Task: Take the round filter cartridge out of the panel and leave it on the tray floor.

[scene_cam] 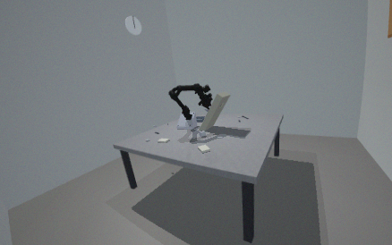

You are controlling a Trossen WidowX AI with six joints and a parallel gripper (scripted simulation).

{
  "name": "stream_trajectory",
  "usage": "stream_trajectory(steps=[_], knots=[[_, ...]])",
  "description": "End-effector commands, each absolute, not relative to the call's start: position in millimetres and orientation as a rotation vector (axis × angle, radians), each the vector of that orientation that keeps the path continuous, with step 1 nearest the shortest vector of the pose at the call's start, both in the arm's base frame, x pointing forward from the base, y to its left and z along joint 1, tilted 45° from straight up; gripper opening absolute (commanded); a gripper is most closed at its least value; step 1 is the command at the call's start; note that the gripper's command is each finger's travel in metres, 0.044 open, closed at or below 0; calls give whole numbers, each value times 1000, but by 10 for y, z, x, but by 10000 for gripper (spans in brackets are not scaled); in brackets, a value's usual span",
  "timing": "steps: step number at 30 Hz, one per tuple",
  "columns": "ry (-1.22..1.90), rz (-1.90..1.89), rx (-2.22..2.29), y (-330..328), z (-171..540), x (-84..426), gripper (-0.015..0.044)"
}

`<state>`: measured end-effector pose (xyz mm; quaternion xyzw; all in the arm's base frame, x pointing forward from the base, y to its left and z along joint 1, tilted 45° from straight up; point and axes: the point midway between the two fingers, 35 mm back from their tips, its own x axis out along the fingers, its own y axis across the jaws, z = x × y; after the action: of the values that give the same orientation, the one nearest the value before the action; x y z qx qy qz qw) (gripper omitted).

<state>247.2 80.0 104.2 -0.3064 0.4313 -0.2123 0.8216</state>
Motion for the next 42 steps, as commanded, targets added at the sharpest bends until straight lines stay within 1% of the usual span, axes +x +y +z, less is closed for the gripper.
stream_trajectory(steps=[1,3,10,11,18,34,42], knots=[[918,-453,-650,801,1043,2472,205],[918,-453,-650,801,1043,2472,191],[918,-453,-650,851,1099,2520,8],[918,-452,-650,872,1122,2540,0],[920,-444,-656,995,1237,2571,0],[922,-391,-718,1509,1725,2143,0],[922,-409,-693,1721,1510,2206,0]])
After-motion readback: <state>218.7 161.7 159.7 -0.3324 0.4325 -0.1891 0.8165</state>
